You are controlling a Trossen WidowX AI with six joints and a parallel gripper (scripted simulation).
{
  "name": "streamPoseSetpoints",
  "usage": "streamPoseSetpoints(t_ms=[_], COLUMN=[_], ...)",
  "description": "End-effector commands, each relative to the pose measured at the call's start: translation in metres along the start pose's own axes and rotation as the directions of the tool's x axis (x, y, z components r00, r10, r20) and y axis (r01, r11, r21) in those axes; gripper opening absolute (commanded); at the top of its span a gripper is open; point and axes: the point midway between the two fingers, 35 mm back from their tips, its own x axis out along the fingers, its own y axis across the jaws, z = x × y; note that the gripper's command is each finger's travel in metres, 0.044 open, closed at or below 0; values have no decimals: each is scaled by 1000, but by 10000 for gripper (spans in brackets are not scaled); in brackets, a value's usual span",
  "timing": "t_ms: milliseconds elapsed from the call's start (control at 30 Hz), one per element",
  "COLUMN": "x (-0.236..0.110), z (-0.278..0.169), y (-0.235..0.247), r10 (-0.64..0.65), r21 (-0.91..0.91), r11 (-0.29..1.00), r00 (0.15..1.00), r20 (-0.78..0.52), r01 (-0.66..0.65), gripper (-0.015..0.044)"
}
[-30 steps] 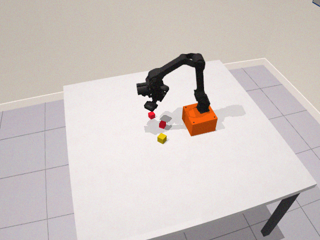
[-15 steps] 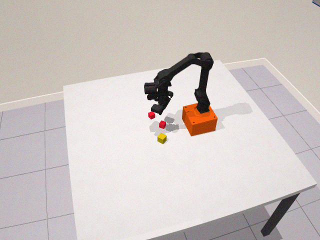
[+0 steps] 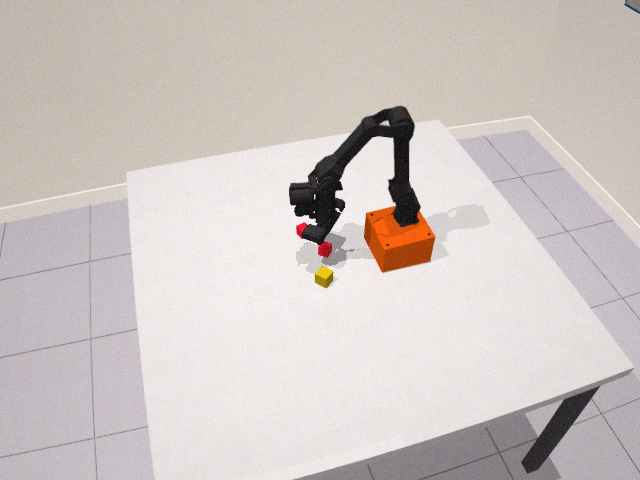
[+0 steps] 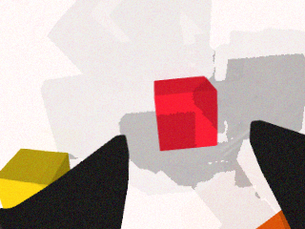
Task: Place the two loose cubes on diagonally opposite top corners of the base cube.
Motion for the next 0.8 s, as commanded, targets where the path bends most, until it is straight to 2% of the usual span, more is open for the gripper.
streamPoseSetpoints(t_ms=[0,767], x=[12,44], z=[-5,-6], y=[-2,-3], r10=[-7,-7], r21=[4,4], r11=[1000,1000], r00=[1000,1000], r20=[-20,-21], r01=[7,7], gripper=[265,265])
